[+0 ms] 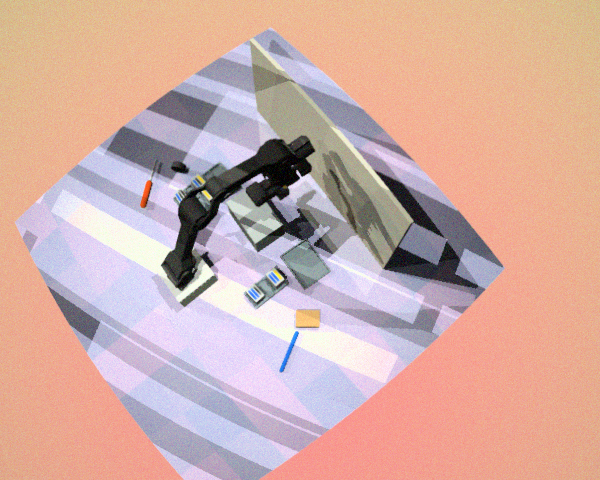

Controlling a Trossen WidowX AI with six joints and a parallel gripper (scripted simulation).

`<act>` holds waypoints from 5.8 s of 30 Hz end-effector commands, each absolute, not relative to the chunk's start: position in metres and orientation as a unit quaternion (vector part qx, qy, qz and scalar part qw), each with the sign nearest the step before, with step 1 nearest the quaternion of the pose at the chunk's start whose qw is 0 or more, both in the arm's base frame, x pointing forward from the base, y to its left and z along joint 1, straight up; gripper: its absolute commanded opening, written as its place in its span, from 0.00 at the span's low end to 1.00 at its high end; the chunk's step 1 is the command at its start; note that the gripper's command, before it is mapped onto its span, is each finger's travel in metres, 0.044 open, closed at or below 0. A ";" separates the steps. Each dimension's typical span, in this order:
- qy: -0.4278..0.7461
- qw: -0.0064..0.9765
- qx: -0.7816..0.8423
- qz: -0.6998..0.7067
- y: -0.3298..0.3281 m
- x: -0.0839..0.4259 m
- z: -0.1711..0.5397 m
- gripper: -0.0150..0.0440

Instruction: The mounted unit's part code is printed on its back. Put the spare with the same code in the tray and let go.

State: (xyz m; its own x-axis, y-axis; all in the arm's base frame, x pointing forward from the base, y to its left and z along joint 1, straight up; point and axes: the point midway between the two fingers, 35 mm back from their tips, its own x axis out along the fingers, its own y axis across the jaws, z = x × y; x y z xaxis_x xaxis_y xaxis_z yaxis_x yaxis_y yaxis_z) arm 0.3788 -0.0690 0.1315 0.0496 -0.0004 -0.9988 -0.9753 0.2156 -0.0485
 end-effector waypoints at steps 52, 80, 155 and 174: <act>0.535 0.540 -0.470 0.448 -0.244 0.300 0.107 0.25; 0.535 0.540 -0.470 0.448 -0.246 0.303 0.078 0.25; 0.535 0.540 -0.470 0.448 -0.245 0.302 0.003 0.25; 0.535 0.540 -0.470 0.448 -0.243 0.299 -0.015 0.25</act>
